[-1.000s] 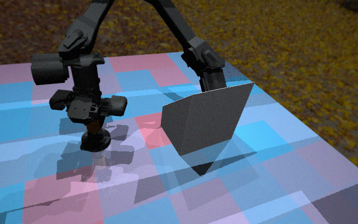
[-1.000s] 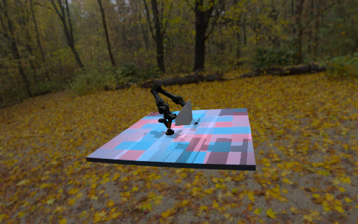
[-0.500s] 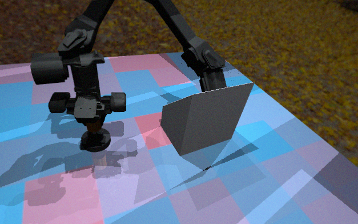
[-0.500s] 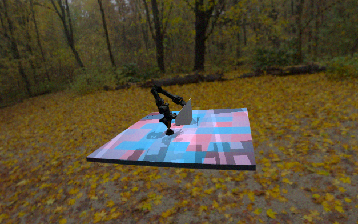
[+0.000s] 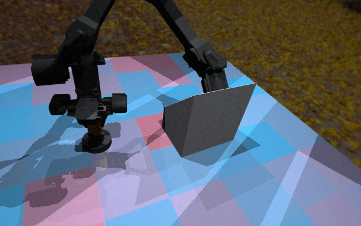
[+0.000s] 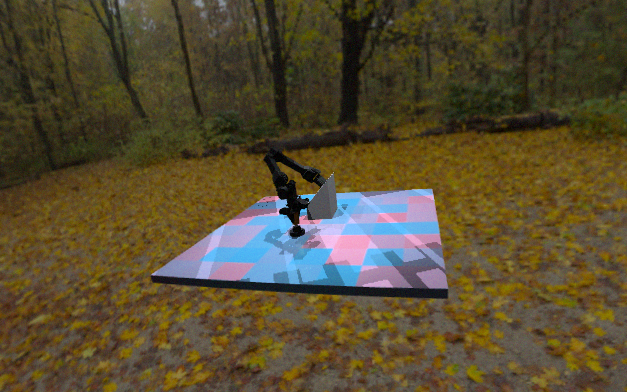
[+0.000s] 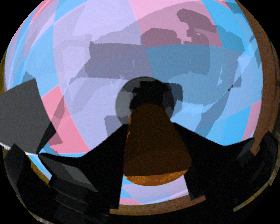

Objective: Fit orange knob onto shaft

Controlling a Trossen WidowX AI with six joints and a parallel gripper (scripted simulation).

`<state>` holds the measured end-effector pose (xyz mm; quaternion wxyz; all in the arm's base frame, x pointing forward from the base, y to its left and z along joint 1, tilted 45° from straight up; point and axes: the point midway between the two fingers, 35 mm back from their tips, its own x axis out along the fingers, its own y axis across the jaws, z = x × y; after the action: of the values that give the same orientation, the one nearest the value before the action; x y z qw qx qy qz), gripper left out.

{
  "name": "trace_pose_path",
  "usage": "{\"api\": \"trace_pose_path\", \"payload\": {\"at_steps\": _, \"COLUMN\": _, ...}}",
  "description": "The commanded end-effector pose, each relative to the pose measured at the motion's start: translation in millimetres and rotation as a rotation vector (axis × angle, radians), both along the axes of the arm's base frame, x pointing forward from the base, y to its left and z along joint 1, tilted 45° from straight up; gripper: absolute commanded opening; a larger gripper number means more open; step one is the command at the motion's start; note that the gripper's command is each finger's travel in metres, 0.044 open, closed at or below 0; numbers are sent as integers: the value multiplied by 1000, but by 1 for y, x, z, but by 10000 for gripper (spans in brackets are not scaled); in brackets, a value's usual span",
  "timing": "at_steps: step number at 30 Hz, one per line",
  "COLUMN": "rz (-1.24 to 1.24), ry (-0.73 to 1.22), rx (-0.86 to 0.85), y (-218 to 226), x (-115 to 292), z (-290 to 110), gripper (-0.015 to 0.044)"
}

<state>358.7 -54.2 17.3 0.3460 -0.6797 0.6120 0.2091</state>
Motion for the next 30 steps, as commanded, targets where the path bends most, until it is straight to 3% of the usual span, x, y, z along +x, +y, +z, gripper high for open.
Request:
{"api": "trace_pose_path", "payload": {"at_steps": 1, "rz": 2, "ry": -2, "rx": -3, "y": -1, "x": 1, "z": 0, "gripper": 0}}
{"api": "trace_pose_path", "payload": {"at_steps": 9, "rz": 8, "ry": 4, "rx": -4, "y": 3, "x": 0, "z": 4, "gripper": 0}}
{"api": "trace_pose_path", "payload": {"at_steps": 16, "rz": 150, "ry": 142, "rx": -37, "y": 3, "x": 0, "z": 2, "gripper": 0}}
{"api": "trace_pose_path", "payload": {"at_steps": 30, "rz": 150, "ry": 142, "rx": -37, "y": 0, "x": 1, "z": 0, "gripper": 0}}
